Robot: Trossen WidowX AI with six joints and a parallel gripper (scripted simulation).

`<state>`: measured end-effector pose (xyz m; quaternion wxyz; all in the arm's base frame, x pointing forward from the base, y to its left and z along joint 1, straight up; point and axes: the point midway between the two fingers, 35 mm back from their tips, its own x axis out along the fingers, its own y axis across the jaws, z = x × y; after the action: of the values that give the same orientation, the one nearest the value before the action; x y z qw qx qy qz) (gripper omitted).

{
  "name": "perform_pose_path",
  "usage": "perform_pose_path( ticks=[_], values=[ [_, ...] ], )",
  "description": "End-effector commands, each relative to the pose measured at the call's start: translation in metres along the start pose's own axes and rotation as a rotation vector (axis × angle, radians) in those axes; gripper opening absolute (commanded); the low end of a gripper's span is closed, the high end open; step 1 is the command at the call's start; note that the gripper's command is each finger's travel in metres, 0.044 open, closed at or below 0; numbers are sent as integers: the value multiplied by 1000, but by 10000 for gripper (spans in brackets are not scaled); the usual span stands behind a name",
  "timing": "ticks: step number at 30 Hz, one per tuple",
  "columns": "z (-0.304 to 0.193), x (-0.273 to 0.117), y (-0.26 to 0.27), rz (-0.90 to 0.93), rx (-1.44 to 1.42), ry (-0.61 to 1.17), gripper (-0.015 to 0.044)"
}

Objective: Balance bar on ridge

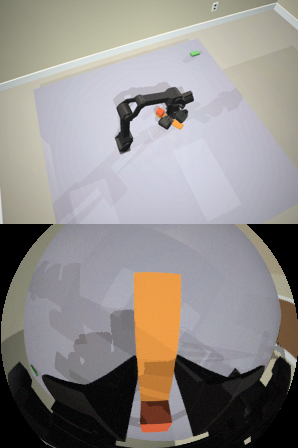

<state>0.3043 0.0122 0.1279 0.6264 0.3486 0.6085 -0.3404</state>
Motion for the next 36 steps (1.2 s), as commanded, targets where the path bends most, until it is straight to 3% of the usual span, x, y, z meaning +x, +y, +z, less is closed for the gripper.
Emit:
perform_pose_path(
  ticks=[1, 36],
  values=[
    [-1, 1, 0, -1, 0, 4, 0],
    [-1, 4, 0, -1, 0, 4, 0]
  ],
)
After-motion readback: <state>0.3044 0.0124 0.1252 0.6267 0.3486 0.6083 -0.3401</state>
